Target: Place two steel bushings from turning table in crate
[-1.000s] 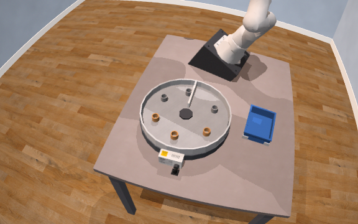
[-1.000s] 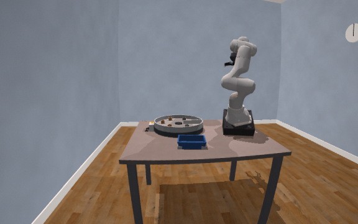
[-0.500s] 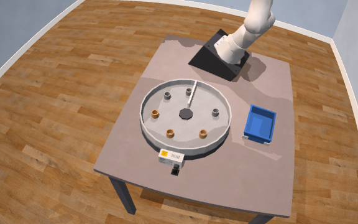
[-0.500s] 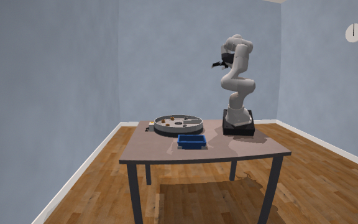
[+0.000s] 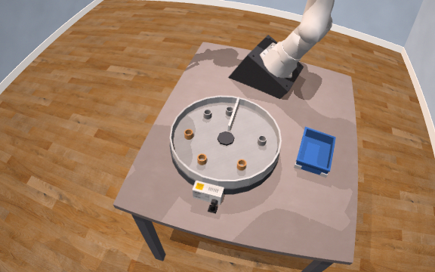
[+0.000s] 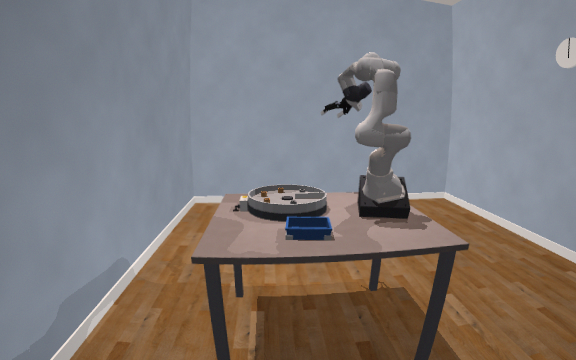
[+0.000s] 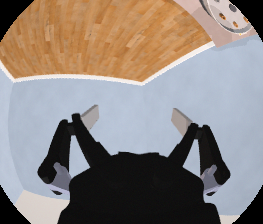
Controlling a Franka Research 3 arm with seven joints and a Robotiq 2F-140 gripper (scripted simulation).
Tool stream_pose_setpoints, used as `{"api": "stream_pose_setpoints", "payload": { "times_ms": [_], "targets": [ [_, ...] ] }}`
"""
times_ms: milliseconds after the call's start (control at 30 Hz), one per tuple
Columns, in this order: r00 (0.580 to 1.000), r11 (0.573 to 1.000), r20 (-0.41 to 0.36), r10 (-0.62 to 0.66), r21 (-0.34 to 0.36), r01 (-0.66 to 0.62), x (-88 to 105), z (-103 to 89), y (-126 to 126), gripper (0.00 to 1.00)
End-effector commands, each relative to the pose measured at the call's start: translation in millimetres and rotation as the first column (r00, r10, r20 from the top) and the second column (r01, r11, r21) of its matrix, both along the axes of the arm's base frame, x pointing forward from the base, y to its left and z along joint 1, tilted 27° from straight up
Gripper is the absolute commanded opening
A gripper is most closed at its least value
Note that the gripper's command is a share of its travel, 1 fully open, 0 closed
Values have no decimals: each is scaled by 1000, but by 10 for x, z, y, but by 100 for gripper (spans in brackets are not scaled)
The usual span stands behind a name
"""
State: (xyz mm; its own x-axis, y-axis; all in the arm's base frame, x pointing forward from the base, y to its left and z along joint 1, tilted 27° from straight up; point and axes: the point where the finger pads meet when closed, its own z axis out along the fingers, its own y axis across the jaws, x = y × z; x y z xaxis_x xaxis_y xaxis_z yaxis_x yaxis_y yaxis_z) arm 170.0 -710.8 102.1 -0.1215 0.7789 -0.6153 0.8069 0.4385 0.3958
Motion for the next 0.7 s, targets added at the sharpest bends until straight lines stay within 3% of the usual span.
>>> {"api": "stream_pose_setpoints", "payload": {
  "times_ms": [0, 33, 300, 500, 567, 600, 667],
  "targets": [
    [998, 996, 50, -29, 81, 25, 178, -4, 129, 100],
    [999, 994, 51, 11, 111, -17, 414, -16, 315, 100],
    [991, 972, 49, 123, 197, -130, 1011, -58, 900, 100],
    [977, 939, 41, 211, 270, -214, 1415, -102, 1434, 100],
    [977, 939, 41, 211, 270, -214, 1415, -102, 1434, 100],
    [968, 920, 36, 250, 304, -249, 1569, -124, 1685, 100],
    [961, 907, 32, 274, 324, -269, 1654, -138, 1842, 100]
  ]
}}
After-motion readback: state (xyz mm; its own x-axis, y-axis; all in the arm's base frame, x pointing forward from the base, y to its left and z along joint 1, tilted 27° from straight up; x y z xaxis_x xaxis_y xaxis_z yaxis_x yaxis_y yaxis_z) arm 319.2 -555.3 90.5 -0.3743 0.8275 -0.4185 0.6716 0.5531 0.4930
